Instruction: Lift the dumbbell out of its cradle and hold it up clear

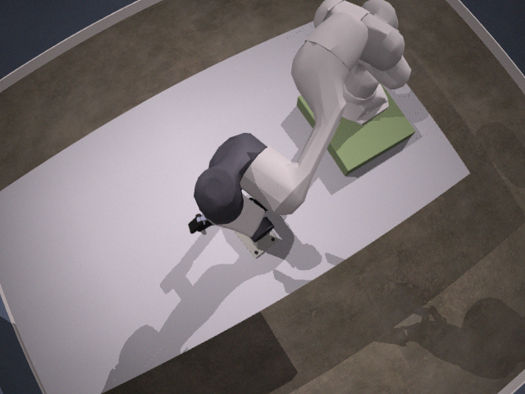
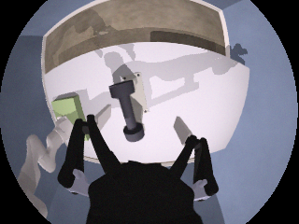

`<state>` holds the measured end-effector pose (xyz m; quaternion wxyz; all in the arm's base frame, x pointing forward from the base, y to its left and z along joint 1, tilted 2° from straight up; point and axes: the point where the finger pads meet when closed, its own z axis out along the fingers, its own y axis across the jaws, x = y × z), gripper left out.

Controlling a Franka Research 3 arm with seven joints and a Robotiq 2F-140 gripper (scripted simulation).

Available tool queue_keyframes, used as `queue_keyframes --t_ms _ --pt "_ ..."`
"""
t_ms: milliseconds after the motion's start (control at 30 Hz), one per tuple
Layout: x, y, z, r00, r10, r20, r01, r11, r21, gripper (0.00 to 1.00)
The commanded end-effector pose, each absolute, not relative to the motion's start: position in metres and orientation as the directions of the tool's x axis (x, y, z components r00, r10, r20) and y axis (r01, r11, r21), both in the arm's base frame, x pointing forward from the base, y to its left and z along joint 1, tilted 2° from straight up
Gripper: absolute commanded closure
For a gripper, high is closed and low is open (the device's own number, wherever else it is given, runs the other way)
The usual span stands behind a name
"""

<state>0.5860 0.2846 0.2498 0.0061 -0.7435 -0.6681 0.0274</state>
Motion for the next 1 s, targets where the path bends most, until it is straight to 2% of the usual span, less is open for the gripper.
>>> queue_keyframes --t_ms 0,300,967 --pt "0.571 0.272 0.250 -0.135 0.990 0.032 0.991 0.135 -0.011 0.00" --pt "0.536 0.243 0.242 -0.251 0.967 0.036 0.968 0.252 -0.019 0.00" --pt "0.535 0.242 0.242 -0.254 0.967 0.036 0.967 0.254 -0.019 0.00"
